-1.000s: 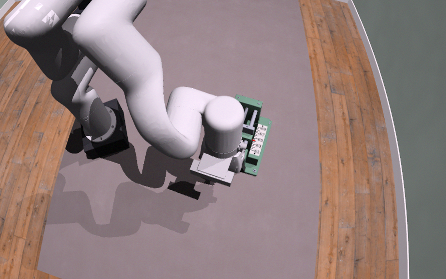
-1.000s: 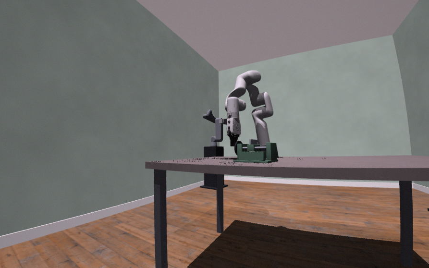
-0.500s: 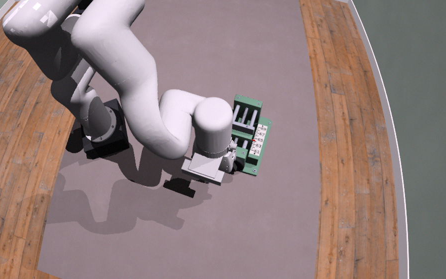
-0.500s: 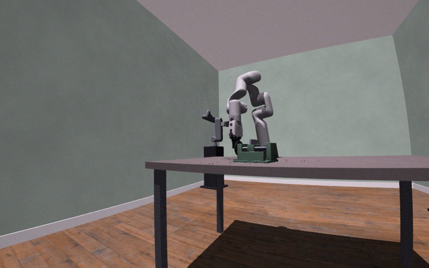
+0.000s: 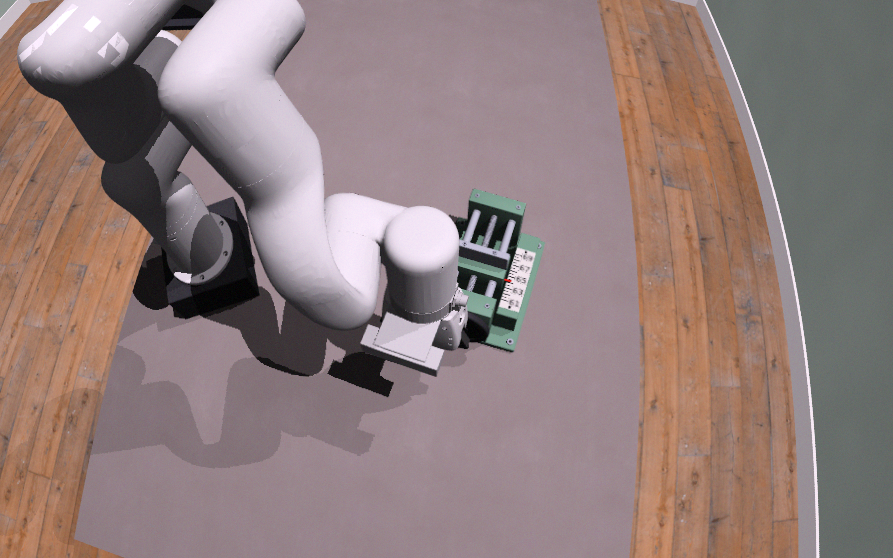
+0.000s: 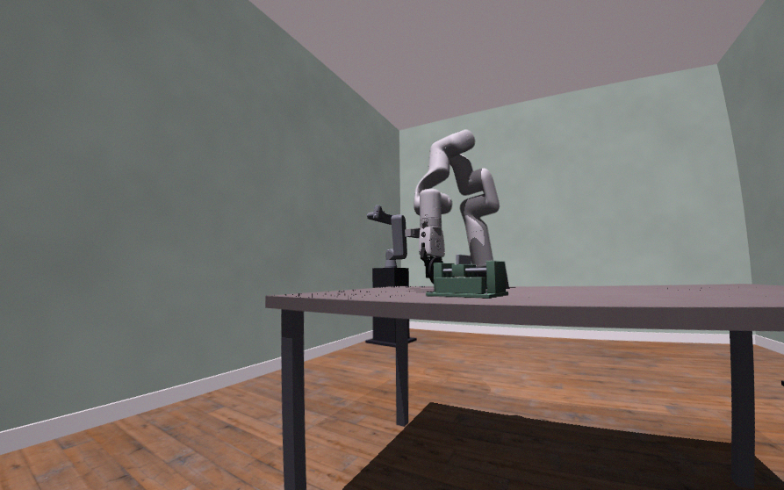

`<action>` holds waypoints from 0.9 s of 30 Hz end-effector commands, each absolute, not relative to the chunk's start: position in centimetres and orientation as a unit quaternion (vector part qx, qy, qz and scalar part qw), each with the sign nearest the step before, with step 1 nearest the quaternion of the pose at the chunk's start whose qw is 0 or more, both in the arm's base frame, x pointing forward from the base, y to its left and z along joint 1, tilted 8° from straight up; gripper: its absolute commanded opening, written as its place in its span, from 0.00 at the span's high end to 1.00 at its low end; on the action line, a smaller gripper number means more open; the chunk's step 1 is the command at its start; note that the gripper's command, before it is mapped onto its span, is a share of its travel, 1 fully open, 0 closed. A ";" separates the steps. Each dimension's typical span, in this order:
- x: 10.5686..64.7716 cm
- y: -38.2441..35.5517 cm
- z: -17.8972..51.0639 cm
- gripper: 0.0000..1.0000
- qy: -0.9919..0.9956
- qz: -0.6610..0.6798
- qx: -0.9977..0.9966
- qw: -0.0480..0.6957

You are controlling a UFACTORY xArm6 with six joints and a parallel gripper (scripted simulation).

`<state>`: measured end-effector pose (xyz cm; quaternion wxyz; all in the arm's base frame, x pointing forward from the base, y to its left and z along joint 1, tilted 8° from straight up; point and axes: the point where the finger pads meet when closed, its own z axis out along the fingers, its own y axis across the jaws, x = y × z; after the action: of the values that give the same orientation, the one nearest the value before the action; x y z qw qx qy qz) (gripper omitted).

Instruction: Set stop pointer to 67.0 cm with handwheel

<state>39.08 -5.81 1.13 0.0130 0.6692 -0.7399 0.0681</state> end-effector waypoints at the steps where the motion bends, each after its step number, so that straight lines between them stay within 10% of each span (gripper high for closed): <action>1: 39.2 -5.9 0.7 0.94 -0.740 0.069 0.669 0.013; 27: 42.3 -6.4 -1.5 0.94 -0.740 0.069 0.669 0.013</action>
<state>41.82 -6.39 -1.47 0.0136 0.6692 -0.7398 0.0679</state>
